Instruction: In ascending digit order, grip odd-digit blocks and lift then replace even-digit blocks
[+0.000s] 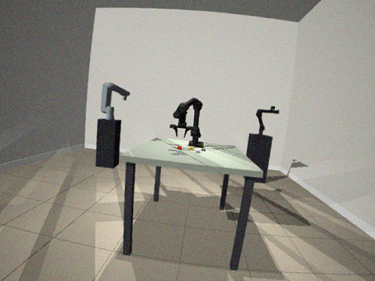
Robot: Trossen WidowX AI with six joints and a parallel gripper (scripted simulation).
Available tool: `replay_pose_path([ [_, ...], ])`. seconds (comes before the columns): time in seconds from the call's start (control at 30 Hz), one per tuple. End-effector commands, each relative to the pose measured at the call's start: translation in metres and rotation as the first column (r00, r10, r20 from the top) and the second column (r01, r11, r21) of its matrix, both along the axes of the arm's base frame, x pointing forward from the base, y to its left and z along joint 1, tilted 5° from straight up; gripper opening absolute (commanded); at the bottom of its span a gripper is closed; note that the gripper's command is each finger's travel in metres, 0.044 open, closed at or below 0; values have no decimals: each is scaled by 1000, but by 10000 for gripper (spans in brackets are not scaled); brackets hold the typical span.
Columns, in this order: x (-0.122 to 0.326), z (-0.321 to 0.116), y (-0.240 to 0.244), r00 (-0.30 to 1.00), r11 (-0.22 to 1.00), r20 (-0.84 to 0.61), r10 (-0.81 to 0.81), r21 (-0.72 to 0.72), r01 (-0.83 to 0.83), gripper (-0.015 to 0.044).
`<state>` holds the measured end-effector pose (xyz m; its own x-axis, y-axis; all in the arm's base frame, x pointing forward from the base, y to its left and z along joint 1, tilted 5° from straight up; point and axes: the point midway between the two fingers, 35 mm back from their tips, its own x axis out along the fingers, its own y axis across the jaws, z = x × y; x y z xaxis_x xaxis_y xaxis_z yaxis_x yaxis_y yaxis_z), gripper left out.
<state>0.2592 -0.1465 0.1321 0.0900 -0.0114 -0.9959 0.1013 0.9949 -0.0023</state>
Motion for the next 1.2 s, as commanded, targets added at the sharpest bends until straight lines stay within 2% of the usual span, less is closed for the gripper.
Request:
replay_pose_path([
  [0.0,-3,27,1,1000,1000,17,2,-5,-2,138],
  [0.03,-3,27,1,1000,1000,17,2,-5,-2,120],
  [0.4,3,28,7,1000,1000,17,2,-4,-2,120],
  [0.77,79,36,143,1000,1000,24,2,9,-2,120],
  [0.97,82,36,153,1000,1000,24,2,10,-2,120],
  [1.03,84,27,153,1000,1000,24,2,10,-2,172],
  [1.17,91,-25,153,1000,1000,25,2,10,-2,278],
])
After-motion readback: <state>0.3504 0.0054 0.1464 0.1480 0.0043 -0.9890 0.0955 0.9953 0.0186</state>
